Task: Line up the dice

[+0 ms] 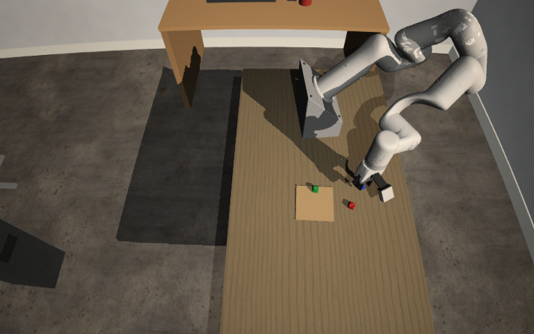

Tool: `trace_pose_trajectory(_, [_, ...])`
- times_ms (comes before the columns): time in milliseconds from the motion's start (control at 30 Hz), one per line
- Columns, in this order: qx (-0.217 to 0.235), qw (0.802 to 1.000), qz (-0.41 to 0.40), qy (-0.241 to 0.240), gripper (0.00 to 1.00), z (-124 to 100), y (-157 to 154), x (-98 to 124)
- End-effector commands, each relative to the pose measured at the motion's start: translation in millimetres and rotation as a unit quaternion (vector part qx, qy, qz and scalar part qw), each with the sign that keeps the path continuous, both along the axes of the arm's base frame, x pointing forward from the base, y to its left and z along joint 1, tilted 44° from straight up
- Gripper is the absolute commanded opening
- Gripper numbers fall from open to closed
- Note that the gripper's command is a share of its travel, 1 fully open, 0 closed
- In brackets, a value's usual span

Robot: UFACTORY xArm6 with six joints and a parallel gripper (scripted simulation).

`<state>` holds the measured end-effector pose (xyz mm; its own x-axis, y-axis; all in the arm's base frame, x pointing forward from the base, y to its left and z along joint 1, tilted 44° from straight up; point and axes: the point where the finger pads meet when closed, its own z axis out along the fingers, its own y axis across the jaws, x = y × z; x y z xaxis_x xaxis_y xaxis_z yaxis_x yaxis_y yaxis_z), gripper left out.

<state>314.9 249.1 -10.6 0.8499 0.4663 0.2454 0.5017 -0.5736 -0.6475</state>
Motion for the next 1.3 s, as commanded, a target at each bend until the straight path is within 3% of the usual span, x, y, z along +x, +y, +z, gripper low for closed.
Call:
trace_pose_trajectory(0, [0.000, 1.000, -0.001, -0.001, 0.36, -3.5, 3.6, 0.1])
trace_pose_trajectory(1267, [0.000, 1.000, -0.001, -0.001, 0.36, -14.4, 13.7, -2.3])
